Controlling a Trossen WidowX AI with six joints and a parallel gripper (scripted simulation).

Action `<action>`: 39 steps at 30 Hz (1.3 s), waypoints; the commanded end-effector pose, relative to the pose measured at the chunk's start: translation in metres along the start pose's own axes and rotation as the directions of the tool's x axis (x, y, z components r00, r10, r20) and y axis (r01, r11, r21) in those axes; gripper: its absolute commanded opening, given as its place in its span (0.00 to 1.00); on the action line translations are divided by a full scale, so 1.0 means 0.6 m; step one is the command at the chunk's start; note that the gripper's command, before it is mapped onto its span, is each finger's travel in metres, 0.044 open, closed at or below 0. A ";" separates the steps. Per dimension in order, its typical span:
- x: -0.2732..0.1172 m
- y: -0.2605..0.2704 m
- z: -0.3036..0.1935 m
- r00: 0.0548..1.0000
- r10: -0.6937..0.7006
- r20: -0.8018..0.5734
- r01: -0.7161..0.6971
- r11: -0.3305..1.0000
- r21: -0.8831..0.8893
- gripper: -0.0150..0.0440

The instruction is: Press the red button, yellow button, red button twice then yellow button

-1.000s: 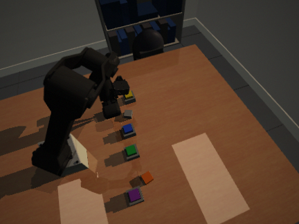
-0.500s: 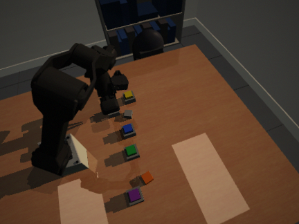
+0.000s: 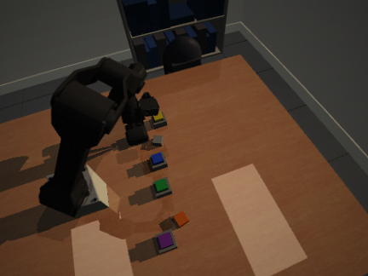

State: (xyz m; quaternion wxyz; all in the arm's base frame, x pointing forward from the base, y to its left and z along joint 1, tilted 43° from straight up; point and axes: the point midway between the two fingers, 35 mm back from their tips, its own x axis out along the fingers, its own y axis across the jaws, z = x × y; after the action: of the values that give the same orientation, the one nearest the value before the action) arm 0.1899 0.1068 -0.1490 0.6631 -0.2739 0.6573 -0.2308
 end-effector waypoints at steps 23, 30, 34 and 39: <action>-0.042 0.000 -0.001 1.000 -0.003 0.000 0.003 1.000 -0.005 0.29; -0.097 0.003 0.001 1.000 -0.001 0.000 0.001 1.000 -0.007 0.29; -0.149 0.001 -0.001 1.000 -0.001 -0.001 0.001 1.000 -0.006 0.29; -0.151 0.007 0.009 1.000 0.001 -0.001 -0.001 1.000 -0.005 0.29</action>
State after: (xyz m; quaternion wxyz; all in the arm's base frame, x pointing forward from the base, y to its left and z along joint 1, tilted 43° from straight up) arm 0.1890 0.1676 -0.0842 0.6645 -0.2765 0.6566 -0.2256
